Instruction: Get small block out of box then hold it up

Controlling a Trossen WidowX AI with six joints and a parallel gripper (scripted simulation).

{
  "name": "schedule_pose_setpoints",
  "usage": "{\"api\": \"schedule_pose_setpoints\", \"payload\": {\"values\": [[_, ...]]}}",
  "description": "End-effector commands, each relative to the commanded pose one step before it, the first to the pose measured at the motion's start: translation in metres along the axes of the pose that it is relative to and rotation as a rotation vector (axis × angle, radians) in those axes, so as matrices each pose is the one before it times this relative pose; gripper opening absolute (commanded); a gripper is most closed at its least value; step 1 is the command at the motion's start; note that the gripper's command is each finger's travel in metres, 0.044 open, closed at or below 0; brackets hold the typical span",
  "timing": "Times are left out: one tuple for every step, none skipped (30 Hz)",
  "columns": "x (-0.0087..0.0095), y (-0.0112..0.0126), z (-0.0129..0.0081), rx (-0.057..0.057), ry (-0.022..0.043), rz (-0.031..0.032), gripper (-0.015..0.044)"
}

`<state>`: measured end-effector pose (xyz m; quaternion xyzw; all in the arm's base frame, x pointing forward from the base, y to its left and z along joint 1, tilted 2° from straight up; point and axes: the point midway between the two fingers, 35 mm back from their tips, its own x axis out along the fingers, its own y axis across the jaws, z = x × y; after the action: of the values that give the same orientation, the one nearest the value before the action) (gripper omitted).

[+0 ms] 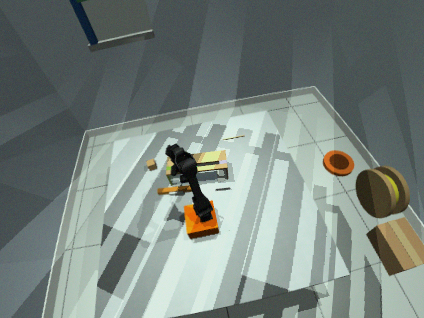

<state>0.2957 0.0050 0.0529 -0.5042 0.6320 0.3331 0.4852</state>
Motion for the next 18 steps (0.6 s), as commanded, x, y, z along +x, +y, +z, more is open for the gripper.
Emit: {"api": "schedule_pose_setpoints", "payload": {"values": [[0.00621,0.00150,-0.01031,0.0029,0.01093,0.00708,0.0400],[0.00056,-0.00001,-0.00161,0.0000,0.00015,-0.00001,0.0400],[0.00058,-0.00001,-0.00165,0.0000,0.00015,-0.00001,0.0400],[0.00059,-0.00001,-0.00169,0.0000,0.00015,-0.00001,0.0400],[0.00060,-0.00001,-0.00171,0.0000,0.00015,-0.00001,0.0400],[0.00060,-0.00001,-0.00171,0.0000,0.00015,-0.00001,0.0400],[0.00059,-0.00001,-0.00170,0.0000,0.00015,-0.00001,0.0400],[0.00060,-0.00001,-0.00172,0.0000,0.00016,-0.00001,0.0400],[0.00061,-0.00001,-0.00174,0.0000,0.00016,-0.00001,0.0400],[0.00061,-0.00001,-0.00174,0.0000,0.00016,-0.00001,0.0400],[0.00061,-0.00001,-0.00174,0.0000,0.00016,-0.00001,0.0400],[0.00061,-0.00001,-0.00174,0.0000,0.00016,-0.00001,0.0400],[0.00061,-0.00001,-0.00174,0.0000,0.00016,-0.00001,0.0400],[0.00061,-0.00001,-0.00174,0.0000,0.00016,-0.00001,0.0400],[0.00061,-0.00001,-0.00175,0.0000,0.00016,-0.00001,0.0400],[0.00061,-0.00001,-0.00176,0.0000,0.00016,-0.00001,0.0400],[0.00061,-0.00001,-0.00176,0.0000,0.00016,-0.00001,0.0400],[0.00062,-0.00001,-0.00177,0.0000,0.00016,-0.00001,0.0400]]}}
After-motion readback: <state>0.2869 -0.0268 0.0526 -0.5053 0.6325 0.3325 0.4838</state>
